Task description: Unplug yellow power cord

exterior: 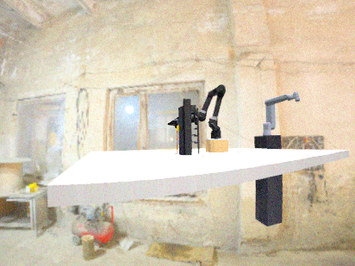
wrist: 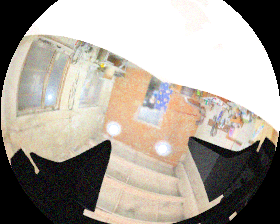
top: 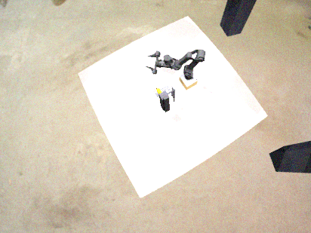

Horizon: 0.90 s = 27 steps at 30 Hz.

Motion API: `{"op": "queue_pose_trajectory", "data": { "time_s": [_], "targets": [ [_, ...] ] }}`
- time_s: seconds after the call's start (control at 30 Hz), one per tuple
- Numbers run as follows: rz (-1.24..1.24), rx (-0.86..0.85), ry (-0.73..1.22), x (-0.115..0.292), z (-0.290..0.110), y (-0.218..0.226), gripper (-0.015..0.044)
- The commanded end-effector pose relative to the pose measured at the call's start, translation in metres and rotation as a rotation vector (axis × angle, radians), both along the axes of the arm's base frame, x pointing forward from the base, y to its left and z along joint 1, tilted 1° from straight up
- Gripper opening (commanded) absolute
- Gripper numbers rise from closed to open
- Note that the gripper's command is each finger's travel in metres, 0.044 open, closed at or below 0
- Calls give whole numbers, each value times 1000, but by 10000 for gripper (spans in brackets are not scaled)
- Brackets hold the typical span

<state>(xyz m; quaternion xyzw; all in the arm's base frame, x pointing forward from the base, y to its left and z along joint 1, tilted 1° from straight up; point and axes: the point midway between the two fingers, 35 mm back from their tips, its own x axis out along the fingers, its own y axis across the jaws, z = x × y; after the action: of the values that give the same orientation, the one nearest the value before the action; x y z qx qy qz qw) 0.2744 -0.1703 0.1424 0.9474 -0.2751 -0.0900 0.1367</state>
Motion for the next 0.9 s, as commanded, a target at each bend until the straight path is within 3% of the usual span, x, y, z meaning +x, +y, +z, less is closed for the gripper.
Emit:
{"op": "queue_pose_trajectory", "data": {
  "time_s": [0.0, 0.27, 0.43, 0.6, 0.87],
  "targets": [
    [5, -3, 13, 2, -1, 0, 374],
    [335, -165, 582, 67, -38, 44, 164],
    [645, -318, 927, 80, -49, 91, 160],
    [1012, -489, 1224, 67, -43, 141, 160],
    [1363, -636, 1428, 39, -25, 179, 160]
  ]
}}
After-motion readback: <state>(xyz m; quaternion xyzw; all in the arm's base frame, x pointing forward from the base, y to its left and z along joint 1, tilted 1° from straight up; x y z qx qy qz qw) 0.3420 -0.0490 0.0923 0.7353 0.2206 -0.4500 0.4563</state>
